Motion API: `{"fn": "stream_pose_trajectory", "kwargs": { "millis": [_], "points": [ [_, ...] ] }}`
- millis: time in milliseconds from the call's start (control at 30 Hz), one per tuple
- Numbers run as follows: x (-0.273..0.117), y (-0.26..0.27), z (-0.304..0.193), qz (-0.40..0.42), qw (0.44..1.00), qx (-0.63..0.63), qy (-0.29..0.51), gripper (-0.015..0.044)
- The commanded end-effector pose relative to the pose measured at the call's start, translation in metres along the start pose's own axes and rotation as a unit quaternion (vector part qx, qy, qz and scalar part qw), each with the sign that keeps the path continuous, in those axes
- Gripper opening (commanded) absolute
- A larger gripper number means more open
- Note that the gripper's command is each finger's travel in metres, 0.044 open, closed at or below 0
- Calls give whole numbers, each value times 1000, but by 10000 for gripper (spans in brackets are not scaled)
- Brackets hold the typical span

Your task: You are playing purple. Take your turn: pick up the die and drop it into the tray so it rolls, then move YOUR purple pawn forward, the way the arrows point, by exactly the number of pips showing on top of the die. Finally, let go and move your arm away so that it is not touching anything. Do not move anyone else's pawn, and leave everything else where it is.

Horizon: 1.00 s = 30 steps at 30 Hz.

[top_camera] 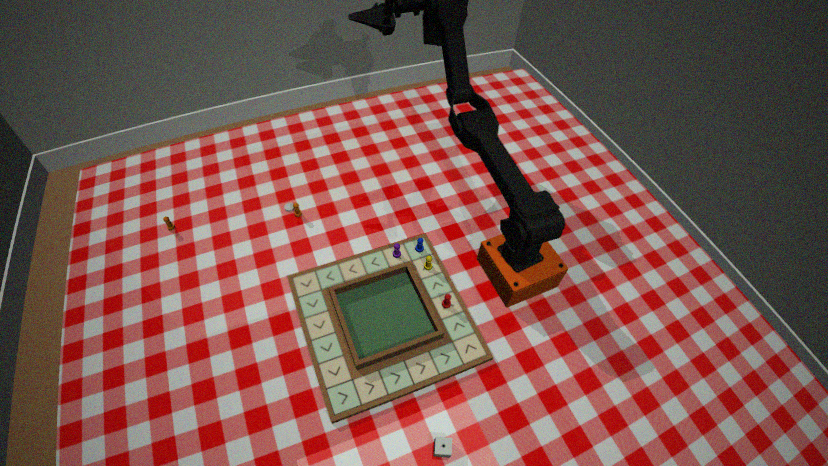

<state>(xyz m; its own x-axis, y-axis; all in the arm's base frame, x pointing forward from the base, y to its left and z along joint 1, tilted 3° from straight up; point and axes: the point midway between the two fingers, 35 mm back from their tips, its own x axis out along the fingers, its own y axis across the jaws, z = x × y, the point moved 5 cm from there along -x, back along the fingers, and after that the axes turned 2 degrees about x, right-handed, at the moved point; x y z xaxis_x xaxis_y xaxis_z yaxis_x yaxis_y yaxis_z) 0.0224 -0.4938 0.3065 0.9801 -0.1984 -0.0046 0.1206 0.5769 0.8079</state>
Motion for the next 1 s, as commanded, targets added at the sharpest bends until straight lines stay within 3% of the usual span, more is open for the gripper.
{"fn": "stream_pose_trajectory", "kwargs": {
  "millis": [0,133,600,967],
  "points": [
    [0,2,1,-1,1000,-2,-2,374],
    [-9,43,15,-22,999,-33,-34,275],
    [-63,196,40,-57,973,-123,-188,275],
    [-73,336,12,2,949,-165,-268,275]
  ]
}}
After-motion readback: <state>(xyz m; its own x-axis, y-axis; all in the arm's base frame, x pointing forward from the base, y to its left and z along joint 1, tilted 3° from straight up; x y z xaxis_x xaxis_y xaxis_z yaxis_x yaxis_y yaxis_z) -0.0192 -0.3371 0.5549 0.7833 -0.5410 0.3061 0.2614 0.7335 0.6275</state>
